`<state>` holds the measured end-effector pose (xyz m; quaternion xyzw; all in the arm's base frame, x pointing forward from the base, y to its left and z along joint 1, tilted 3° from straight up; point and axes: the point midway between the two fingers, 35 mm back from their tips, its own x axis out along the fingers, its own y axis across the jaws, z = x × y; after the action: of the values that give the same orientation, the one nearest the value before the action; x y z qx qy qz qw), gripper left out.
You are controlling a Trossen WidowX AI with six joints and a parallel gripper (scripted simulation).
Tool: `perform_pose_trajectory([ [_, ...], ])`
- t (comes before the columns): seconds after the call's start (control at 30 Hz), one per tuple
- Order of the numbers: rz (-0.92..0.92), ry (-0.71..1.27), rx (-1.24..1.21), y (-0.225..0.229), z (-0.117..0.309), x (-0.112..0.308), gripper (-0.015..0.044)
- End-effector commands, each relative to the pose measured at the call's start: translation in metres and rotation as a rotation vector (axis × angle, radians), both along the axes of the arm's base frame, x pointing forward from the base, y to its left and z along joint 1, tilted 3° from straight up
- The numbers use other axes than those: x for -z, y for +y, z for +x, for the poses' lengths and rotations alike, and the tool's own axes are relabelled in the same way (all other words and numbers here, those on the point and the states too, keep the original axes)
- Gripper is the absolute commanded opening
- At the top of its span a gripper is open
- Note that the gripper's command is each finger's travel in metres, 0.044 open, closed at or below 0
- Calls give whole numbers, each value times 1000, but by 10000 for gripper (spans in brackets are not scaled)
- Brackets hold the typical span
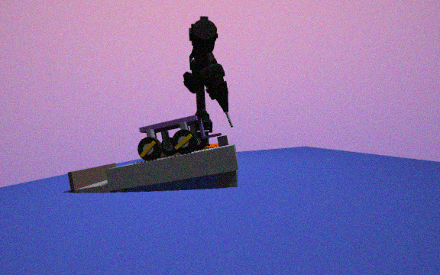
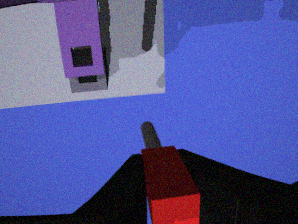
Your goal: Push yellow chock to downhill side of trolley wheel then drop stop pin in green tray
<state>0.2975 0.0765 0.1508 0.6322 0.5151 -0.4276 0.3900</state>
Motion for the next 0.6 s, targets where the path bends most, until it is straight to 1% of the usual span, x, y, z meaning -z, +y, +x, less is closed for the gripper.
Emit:
perform_pose_trajectory([
  [0.0, -2, 1, 2, 3, -14, 2, 0],
  [0.37, -1, 3, 2, 10, -47, 5, 0],
  [0.57, -1, 4, 1, 8, -49, 6, 0],
])
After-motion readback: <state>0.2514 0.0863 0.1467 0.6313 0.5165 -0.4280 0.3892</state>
